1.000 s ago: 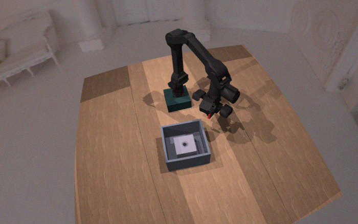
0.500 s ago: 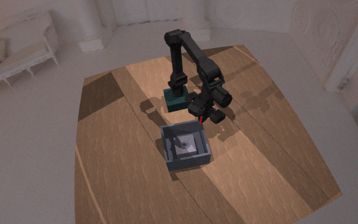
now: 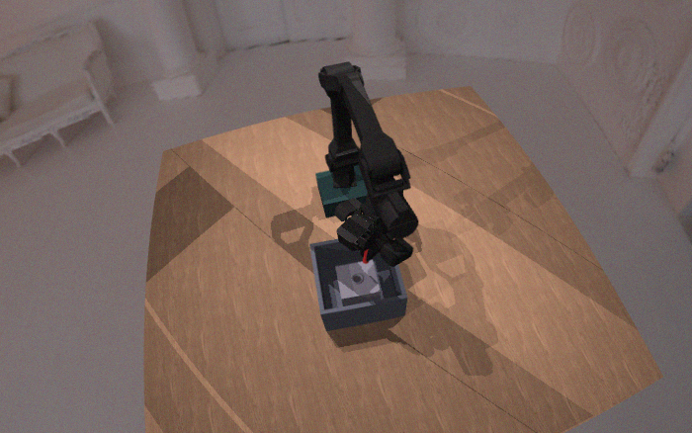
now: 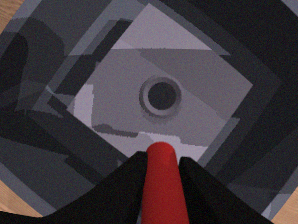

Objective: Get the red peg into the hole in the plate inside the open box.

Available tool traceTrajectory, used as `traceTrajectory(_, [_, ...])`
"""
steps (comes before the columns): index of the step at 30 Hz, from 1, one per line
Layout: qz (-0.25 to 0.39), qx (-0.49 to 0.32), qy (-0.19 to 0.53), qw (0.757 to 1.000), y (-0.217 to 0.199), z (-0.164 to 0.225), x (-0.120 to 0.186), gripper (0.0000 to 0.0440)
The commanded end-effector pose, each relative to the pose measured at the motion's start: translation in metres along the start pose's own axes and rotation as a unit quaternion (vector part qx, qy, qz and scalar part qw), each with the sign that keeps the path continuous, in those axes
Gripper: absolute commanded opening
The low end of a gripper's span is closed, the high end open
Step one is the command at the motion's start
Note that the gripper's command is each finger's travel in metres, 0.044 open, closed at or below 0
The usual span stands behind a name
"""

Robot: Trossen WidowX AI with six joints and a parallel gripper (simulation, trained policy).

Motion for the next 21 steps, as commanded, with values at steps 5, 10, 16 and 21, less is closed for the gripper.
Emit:
traceTrajectory(5, [0.004, 0.020, 0.014, 1.000, 0.004, -0.019, -0.021, 0.0000])
traceTrajectory(10, [0.006, 0.039, 0.029, 0.999, 0.004, -0.025, -0.038, 0.0000])
traceTrajectory(16, [0.014, 0.063, 0.052, 0.997, 0.003, -0.026, -0.057, 0.0073])
traceTrajectory(21, [0.014, 0.075, 0.062, 0.995, 0.006, -0.033, -0.065, 0.0148])
Point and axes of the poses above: the point midway between the two fingers, 35 mm back from their tips, its own x axis back along the fingers, its own y axis across the jaws, z = x × y, the point moved 8 cm from there along x, back along the fingers, and after that the axes turned 7 degrees about -x, right-handed, at the moved point
